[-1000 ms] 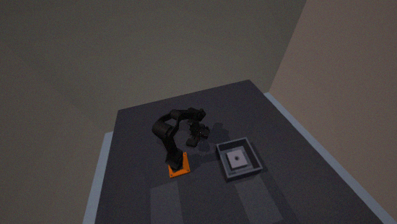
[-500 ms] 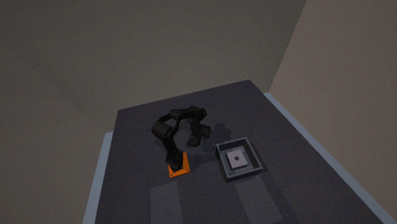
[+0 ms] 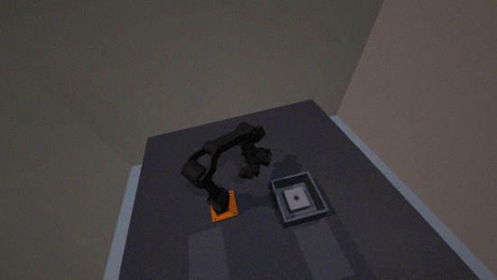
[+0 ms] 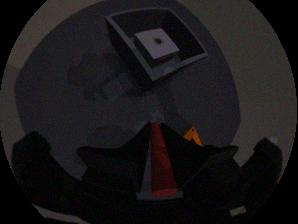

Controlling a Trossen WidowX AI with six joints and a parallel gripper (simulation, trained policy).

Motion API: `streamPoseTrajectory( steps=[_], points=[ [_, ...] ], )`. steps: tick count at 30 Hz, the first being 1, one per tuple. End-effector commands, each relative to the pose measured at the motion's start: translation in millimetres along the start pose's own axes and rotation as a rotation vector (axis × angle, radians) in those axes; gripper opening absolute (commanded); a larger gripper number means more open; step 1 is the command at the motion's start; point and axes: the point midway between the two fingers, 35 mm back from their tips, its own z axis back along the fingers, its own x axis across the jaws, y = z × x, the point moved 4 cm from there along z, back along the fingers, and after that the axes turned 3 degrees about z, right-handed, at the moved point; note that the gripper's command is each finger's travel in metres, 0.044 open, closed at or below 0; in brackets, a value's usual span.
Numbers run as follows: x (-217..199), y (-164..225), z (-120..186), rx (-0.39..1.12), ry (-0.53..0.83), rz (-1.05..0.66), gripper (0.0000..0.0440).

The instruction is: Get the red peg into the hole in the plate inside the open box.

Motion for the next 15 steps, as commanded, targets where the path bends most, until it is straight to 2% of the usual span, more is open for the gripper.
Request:
streamPoseTrajectory(
  steps=[1,15],
  points=[
    [-6.5,-16.4,5.7,-0.026,-0.002,-0.055,0.0000],
    [-17.5,-77.8,-1.7,-0.065,-0.010,-0.255,0.0000]
  ],
)
